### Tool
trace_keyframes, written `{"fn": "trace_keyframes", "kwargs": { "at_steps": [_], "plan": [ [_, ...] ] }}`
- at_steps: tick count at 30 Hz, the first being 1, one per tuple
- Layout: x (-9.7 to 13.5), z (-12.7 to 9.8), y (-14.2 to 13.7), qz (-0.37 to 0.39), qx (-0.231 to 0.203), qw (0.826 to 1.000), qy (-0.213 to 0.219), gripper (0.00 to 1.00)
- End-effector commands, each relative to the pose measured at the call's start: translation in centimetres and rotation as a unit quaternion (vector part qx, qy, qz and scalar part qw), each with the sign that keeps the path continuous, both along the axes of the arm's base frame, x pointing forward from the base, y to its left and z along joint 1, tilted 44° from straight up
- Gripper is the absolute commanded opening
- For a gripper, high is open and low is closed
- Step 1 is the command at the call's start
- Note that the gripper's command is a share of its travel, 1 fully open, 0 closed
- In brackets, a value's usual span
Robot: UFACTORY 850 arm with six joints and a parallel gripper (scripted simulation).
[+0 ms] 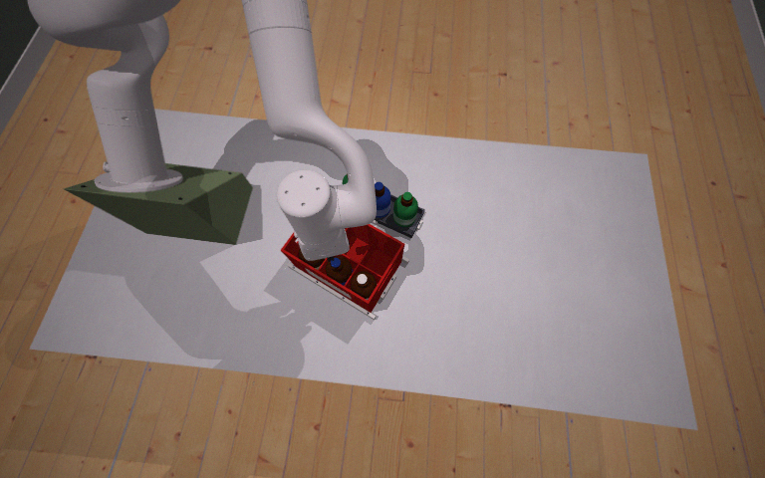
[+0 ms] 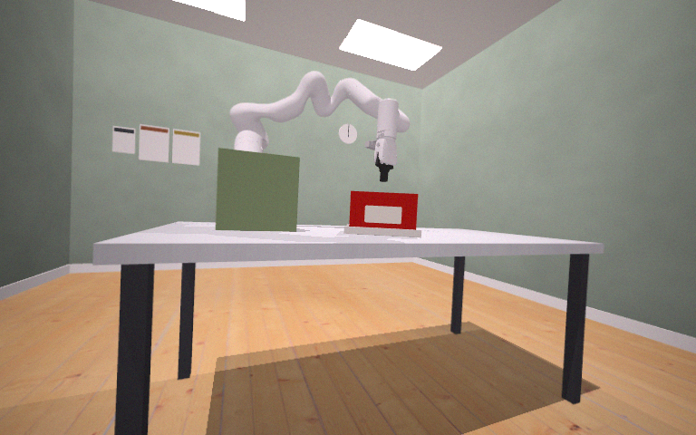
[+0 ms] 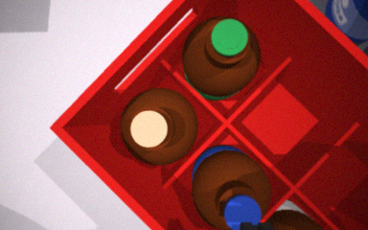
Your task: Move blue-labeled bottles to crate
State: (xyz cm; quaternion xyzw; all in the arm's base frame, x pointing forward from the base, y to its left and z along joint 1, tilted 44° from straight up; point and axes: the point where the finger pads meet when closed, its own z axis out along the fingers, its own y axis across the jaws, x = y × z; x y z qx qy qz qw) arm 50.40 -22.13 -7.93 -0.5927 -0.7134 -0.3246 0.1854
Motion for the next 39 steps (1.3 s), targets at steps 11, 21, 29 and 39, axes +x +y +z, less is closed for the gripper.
{"fn": "trace_keyframes", "kwargs": {
  "at_steps": [11, 21, 29, 39],
  "plan": [
    [0.1, 0.1, -0.1, 0.000, -0.001, 1.000, -0.001, 0.00],
    [3.9, 4.3, 3.1, 0.006, -0.006, 1.000, -0.009, 0.00],
    [8.0, 9.7, 7.9, 0.015, -0.007, 1.000, -0.020, 0.00],
    [11.7, 16.2, 14.5, 0.026, -0.004, 0.999, -0.035, 0.00]
  ]
}}
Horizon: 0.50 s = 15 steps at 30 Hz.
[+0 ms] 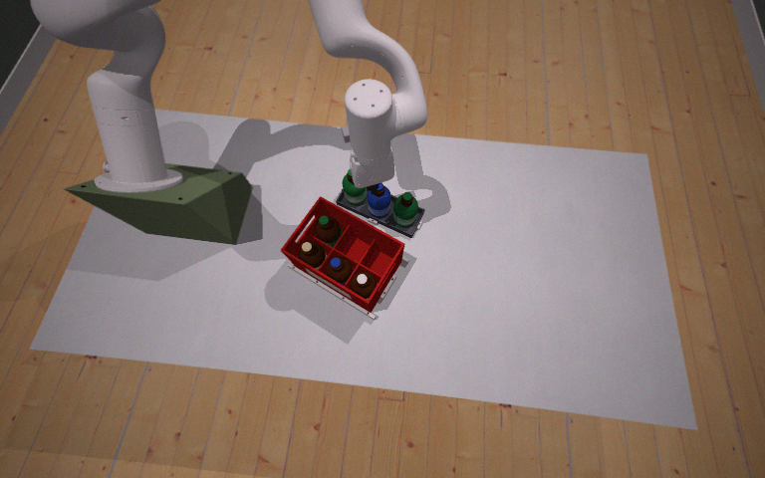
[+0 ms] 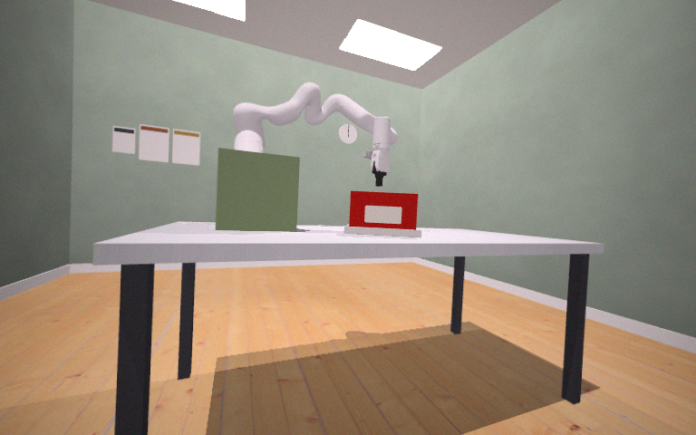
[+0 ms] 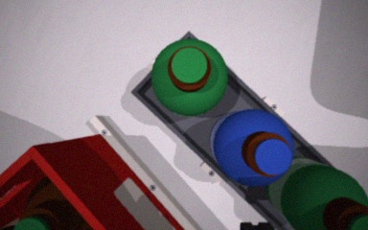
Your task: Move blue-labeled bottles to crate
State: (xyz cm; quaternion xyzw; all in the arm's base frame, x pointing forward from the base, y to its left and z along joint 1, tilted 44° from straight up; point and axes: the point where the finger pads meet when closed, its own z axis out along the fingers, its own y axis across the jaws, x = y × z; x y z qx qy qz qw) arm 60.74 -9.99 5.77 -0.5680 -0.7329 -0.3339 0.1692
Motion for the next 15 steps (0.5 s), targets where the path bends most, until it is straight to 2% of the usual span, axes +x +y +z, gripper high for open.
{"fn": "trace_keyframes", "kwargs": {
  "at_steps": [1, 3, 4, 15],
  "plan": [
    [1.51, 2.88, 2.78, 0.005, 0.001, 1.000, -0.007, 0.00],
    [1.74, 3.41, 3.36, 0.006, 0.002, 1.000, -0.009, 0.00],
    [1.74, 3.41, 3.36, 0.006, 0.002, 1.000, -0.009, 0.66],
    [1.74, 3.41, 3.36, 0.006, 0.002, 1.000, -0.009, 0.66]
  ]
}}
